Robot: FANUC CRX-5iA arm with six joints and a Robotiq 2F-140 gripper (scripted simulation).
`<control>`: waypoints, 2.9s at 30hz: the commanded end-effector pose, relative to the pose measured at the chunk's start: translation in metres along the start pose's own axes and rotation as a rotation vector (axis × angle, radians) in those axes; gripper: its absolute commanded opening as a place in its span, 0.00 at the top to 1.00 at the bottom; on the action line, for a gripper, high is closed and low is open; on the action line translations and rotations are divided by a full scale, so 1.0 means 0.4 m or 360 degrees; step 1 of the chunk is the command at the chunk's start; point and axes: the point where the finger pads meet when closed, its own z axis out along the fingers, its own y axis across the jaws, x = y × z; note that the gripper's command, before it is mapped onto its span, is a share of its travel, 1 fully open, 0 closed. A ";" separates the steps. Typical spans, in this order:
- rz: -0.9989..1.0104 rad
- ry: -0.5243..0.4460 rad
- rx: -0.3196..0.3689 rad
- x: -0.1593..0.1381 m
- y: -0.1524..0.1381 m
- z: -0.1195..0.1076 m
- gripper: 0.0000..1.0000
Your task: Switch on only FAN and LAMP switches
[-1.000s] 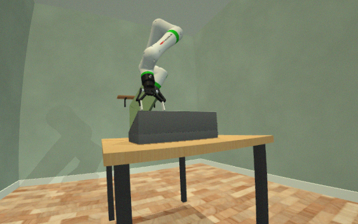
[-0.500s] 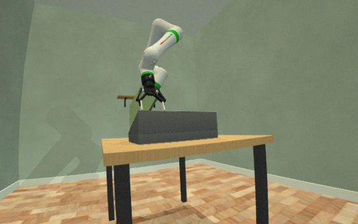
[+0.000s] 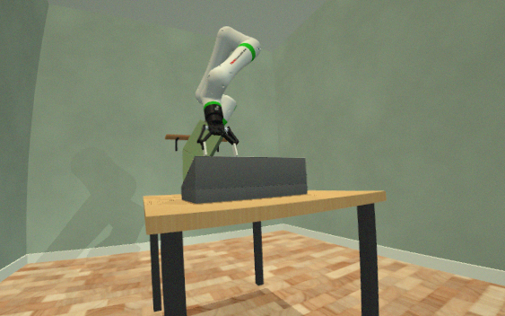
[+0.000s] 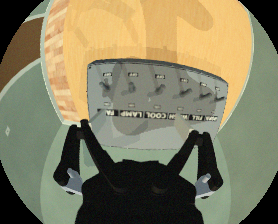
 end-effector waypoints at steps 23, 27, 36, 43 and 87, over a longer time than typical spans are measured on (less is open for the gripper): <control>0.0000 0.0000 0.0001 0.000 0.117 0.000 0.00; 0.0000 0.0000 0.0001 0.000 0.117 0.000 0.00; 0.0000 0.0000 0.0001 0.000 0.117 0.000 0.00; 0.0000 0.0000 0.0001 0.000 0.117 0.000 0.00; 0.0000 0.0000 0.0001 0.000 0.221 0.000 0.00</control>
